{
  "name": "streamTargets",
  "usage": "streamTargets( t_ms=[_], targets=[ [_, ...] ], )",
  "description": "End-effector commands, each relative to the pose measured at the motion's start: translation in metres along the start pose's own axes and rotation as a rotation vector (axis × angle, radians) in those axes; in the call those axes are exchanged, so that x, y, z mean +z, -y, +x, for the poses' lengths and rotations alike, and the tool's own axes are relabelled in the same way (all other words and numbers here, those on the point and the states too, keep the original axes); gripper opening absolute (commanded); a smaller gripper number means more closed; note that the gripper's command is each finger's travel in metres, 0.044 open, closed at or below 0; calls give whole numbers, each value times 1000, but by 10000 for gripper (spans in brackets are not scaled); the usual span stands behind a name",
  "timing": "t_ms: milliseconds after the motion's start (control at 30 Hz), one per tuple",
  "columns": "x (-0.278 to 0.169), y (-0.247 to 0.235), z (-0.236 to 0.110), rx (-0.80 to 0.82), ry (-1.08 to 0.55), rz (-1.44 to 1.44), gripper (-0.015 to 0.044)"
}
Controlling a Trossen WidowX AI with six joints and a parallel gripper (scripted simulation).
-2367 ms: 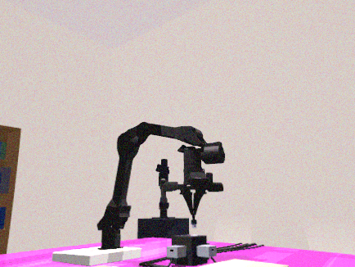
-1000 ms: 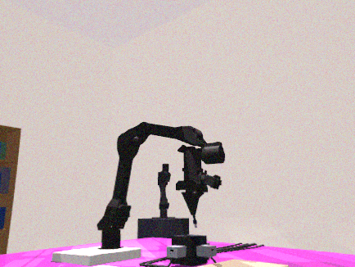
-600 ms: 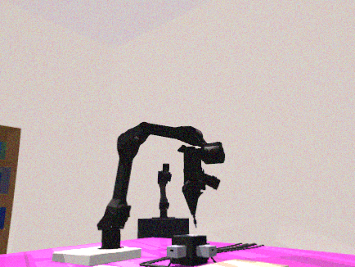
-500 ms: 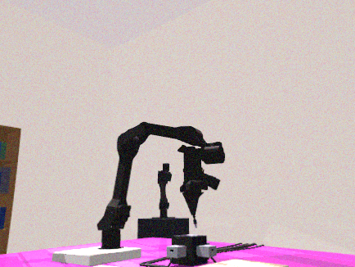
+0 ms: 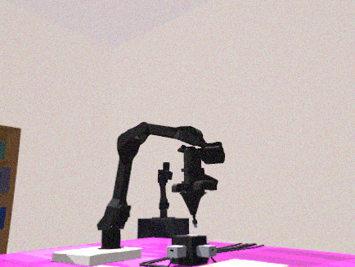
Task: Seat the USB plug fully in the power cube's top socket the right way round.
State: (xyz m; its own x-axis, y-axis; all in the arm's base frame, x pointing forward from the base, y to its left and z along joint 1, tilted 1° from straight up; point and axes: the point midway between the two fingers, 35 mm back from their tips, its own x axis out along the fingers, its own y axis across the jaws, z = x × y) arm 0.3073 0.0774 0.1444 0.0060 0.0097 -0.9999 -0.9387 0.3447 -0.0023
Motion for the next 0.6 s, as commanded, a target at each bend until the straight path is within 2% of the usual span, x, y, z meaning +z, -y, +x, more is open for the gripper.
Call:
streamTargets(
  t_ms=[0, 400, 567],
  targets=[
    [0, 0, 0, 0, 0, -84, 0],
    [0, 0, 0, 0, 0, -394, 0],
    [0, 0, 0, 0, 0, -412, 0]
  ],
)
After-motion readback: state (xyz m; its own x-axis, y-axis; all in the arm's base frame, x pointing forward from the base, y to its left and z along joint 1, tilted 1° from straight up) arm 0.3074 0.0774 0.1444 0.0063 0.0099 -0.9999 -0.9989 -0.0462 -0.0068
